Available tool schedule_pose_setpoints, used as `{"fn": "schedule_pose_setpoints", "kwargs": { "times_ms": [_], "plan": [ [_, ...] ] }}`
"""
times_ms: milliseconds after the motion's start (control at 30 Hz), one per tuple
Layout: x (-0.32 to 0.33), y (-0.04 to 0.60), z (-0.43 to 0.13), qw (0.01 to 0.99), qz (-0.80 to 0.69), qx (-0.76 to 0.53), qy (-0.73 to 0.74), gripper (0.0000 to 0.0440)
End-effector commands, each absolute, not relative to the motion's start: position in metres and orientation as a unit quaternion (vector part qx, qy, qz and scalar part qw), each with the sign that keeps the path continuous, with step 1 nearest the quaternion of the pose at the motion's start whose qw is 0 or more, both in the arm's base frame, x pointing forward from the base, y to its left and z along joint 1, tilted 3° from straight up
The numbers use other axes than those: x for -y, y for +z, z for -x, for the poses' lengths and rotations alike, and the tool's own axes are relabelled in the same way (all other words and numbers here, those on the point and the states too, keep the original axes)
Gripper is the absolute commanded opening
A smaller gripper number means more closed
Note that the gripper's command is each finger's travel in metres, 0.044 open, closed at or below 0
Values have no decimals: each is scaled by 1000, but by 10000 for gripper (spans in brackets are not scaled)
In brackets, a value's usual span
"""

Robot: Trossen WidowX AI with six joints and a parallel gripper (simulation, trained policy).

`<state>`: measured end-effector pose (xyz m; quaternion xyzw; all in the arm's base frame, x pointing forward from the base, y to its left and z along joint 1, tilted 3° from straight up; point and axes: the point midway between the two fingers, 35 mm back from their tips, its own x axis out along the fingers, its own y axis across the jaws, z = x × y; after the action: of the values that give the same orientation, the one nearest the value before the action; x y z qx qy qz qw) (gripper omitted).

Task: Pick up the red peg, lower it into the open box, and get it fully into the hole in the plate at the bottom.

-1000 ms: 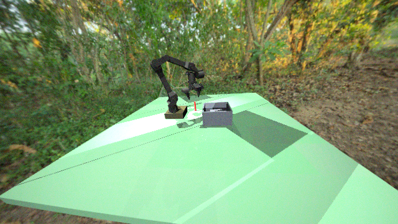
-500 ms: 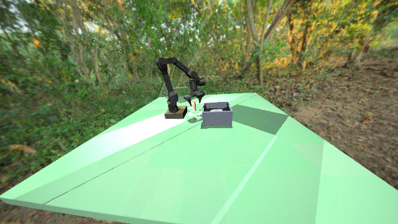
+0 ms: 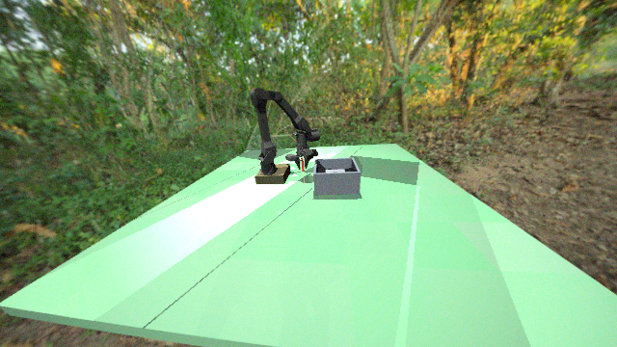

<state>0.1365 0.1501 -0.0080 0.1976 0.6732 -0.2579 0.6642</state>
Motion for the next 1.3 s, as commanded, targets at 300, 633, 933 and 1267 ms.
{"fn": "schedule_pose_setpoints", "kwargs": {
  "times_ms": [300, 633, 933, 1267],
  "plan": [
    [-157, 2, -146, 674, -178, -668, -259, 0],
    [-161, 46, -166, 698, -186, -645, -249, 0],
    [-158, 83, -190, 712, -215, -614, -264, 0],
    [-139, 105, -227, 720, -255, -571, -301, 0]
  ]
}}
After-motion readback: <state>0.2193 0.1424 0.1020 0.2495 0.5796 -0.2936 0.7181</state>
